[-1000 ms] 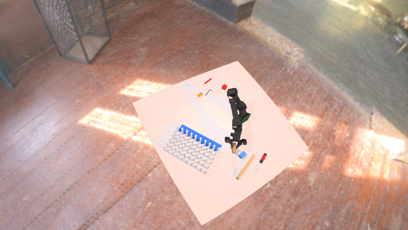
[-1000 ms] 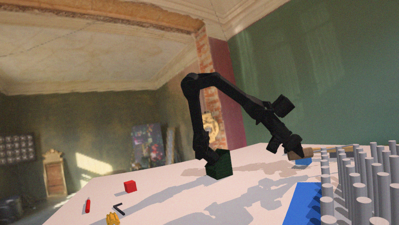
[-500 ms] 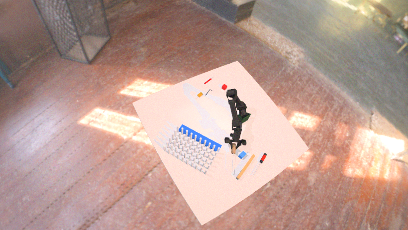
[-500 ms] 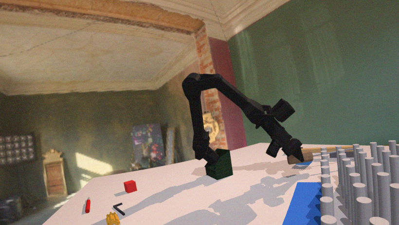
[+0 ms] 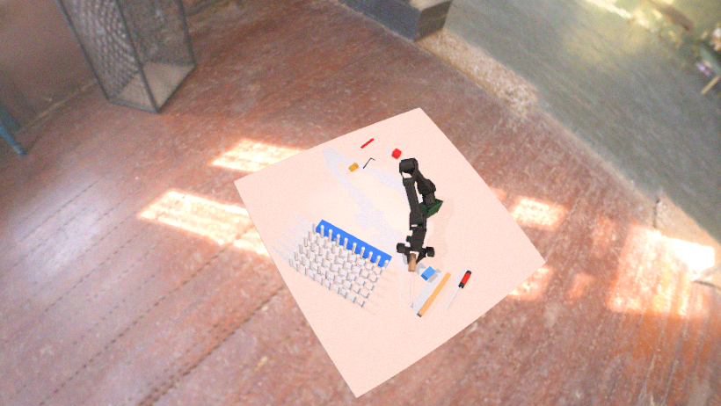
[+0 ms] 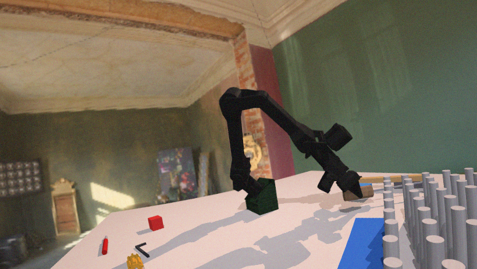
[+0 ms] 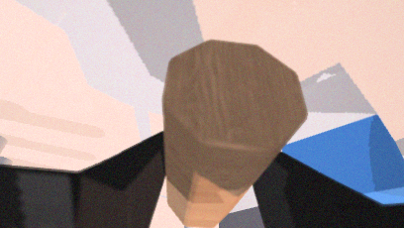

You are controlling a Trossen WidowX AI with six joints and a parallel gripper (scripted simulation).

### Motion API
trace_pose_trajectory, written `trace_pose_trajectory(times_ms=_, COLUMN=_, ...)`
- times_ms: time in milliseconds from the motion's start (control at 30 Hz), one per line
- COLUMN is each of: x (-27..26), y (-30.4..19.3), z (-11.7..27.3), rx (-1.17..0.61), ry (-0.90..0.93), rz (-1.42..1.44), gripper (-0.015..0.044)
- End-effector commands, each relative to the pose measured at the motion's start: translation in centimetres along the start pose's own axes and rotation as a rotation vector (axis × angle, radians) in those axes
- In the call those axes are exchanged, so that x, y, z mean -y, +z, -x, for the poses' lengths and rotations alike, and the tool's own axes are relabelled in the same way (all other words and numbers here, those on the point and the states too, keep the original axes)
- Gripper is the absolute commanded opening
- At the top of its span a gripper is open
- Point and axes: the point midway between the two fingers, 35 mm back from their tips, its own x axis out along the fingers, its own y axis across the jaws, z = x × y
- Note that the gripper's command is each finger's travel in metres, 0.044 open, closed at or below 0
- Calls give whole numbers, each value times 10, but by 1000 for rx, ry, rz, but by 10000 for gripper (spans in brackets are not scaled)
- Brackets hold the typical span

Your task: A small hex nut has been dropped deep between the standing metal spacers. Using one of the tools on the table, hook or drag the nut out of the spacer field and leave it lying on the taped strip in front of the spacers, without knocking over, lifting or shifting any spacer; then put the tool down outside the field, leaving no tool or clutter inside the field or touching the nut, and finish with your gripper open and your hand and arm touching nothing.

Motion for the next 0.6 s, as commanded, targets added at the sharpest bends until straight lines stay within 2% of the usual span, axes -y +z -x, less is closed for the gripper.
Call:
trace_pose_trajectory(times_ms=0, x=0, y=2, z=-2, rx=-5, ry=-3, rz=2, gripper=0)
trace_pose_trajectory(times_ms=467, x=1, y=12, z=-10, rx=-5, ry=-1, rz=2, gripper=0)
trace_pose_trajectory(times_ms=567, x=1, y=11, z=-9, rx=1, ry=2, rz=0, gripper=79)
